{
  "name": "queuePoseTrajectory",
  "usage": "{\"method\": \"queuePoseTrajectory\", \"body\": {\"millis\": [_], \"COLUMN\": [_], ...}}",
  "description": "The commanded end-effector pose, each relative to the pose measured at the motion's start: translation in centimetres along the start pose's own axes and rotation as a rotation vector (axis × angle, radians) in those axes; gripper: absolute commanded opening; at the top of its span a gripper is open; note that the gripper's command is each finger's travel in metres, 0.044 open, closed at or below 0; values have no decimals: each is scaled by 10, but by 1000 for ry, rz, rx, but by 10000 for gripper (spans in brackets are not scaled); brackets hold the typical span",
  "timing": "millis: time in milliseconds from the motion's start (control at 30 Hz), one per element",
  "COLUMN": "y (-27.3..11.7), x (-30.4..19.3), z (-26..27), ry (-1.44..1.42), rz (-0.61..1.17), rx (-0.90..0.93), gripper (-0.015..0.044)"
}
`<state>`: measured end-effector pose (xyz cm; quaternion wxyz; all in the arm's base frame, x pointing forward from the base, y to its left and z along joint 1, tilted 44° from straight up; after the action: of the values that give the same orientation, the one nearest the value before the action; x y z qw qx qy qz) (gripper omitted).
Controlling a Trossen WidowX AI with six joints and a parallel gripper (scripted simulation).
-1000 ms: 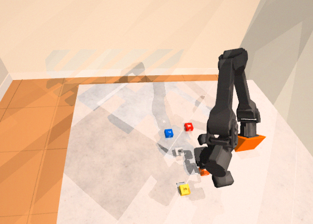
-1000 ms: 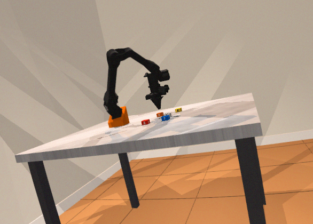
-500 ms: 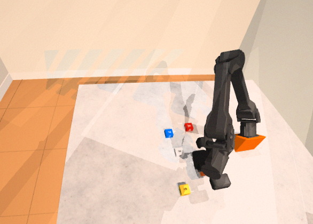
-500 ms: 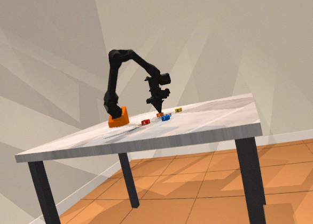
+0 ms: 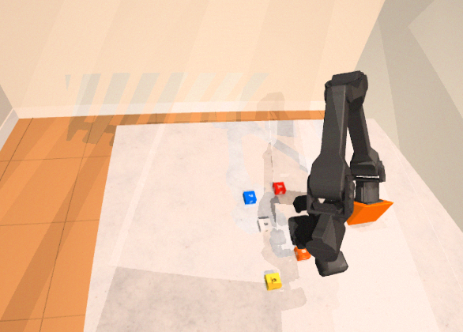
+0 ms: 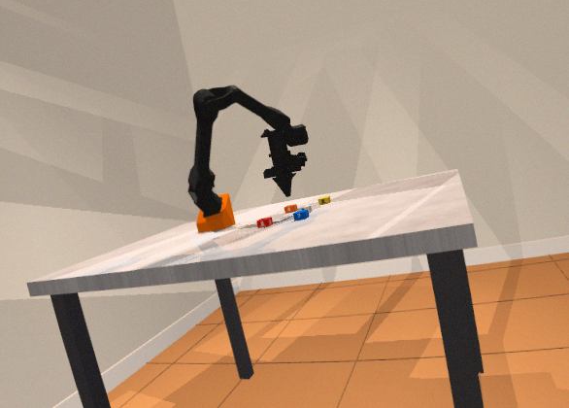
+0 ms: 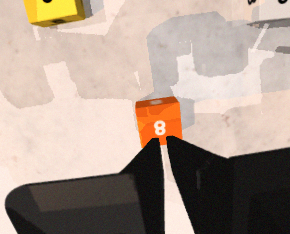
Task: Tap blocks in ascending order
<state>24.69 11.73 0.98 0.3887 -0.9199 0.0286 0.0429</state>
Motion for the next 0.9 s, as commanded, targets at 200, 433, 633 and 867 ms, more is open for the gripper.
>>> {"method": "queuePoseTrajectory", "body": {"millis": [200, 433, 633, 867], "y": [-76, -81, -79, -73], "x": [-2, 7, -3, -27], "z": [0, -60, -158, -216], "ry": [7, 0, -1, 5], "rz": [-15, -19, -22, -12], "rx": [14, 31, 32, 4], "gripper": [20, 20, 20, 20]}}
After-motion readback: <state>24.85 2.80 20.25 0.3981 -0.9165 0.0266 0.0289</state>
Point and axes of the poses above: the point midway between the two fingers, 35 mm back from their tips, its own y axis out along the fingers, its own z axis across the jaws, x = y × z, the point moved 9 cm from there along -y, back along the fingers, and after that the axes turned 8 degrees about -y, right-handed, at the moved point
